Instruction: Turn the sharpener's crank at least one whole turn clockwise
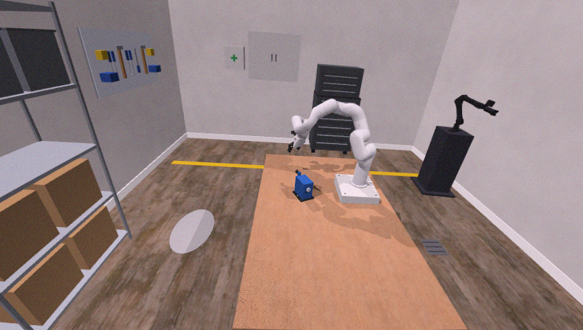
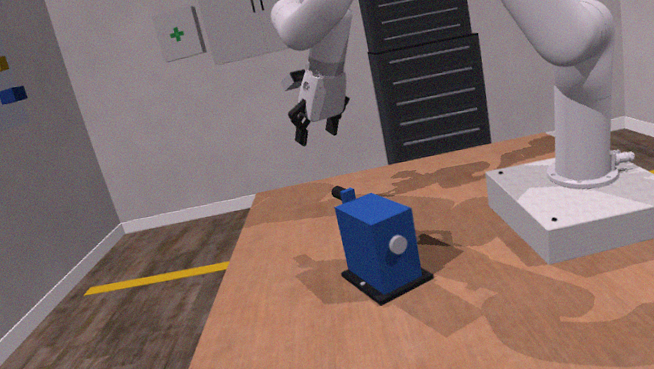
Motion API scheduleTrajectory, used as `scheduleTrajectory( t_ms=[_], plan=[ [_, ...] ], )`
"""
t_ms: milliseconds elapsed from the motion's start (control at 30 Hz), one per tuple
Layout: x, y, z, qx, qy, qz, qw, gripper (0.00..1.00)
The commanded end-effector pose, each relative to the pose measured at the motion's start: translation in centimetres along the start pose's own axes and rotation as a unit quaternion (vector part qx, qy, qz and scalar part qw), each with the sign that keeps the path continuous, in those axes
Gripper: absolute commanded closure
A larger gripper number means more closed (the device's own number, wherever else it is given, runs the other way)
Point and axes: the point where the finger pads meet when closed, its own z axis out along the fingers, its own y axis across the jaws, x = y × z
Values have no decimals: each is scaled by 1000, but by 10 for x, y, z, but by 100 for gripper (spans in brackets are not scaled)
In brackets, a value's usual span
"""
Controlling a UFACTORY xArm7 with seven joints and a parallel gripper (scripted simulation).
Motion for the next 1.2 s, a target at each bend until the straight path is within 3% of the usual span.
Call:
scheduleTrajectory(
  t_ms=[0, 333, 400, 433, 667, 1067, 1100, 1167],
  plan=[
    [-28, -32, -14, -5, -46, 37, 998, 0],
    [-92, -85, -47, -21, -134, 93, 986, 0],
    [-92, -85, -47, -21, -134, 93, 986, 0],
    [-109, -97, -58, -27, -158, 104, 982, 0],
    [-150, -123, -88, -48, -216, 127, 967, 0],
    [-154, -125, -91, -50, -221, 128, 966, 0],
    [-154, -125, -91, -50, -221, 128, 966, 100],
    [-154, -125, -91, -50, -221, 128, 966, 100]
  ],
)
